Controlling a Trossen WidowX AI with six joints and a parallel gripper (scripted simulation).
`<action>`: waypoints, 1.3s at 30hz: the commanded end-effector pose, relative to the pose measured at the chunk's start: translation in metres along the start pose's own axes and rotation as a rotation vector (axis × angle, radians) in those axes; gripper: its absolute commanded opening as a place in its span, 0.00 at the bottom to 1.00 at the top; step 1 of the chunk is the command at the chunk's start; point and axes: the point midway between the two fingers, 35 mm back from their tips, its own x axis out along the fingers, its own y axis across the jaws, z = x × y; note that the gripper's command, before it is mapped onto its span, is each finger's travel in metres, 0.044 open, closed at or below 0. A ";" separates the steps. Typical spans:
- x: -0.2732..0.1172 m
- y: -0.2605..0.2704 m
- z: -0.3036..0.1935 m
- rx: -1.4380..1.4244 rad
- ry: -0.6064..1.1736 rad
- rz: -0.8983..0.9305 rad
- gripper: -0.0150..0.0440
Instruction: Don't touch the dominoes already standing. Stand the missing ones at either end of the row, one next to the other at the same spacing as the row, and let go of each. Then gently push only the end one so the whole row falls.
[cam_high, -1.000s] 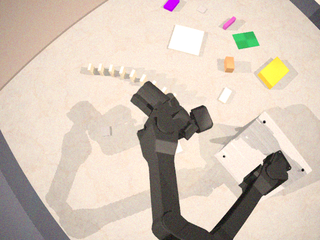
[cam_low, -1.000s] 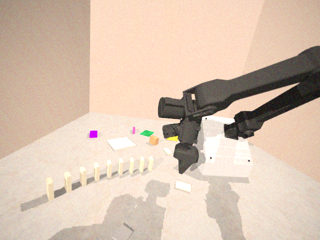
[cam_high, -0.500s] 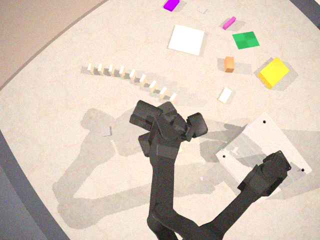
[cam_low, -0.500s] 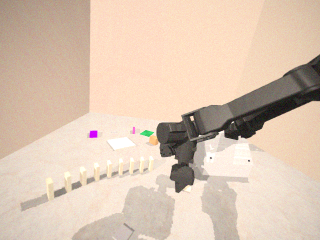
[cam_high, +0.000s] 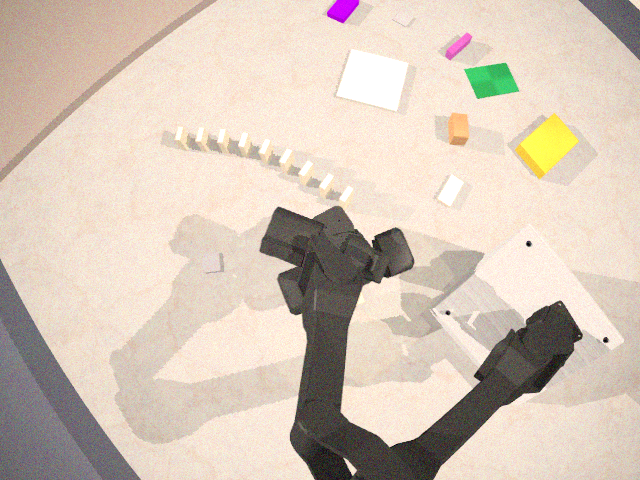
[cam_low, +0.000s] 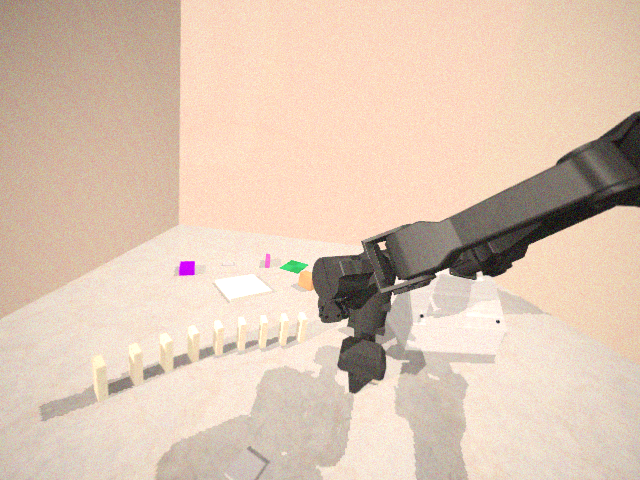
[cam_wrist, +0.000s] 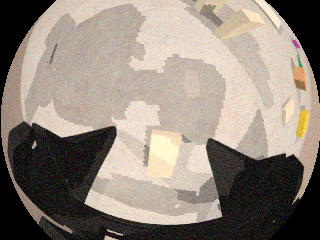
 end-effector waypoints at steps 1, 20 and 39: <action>0.002 -0.003 0.000 0.013 0.001 -0.007 0.91; 0.002 -0.003 0.000 0.013 0.001 -0.007 0.44; -0.158 0.007 0.001 0.013 -0.001 -0.013 0.44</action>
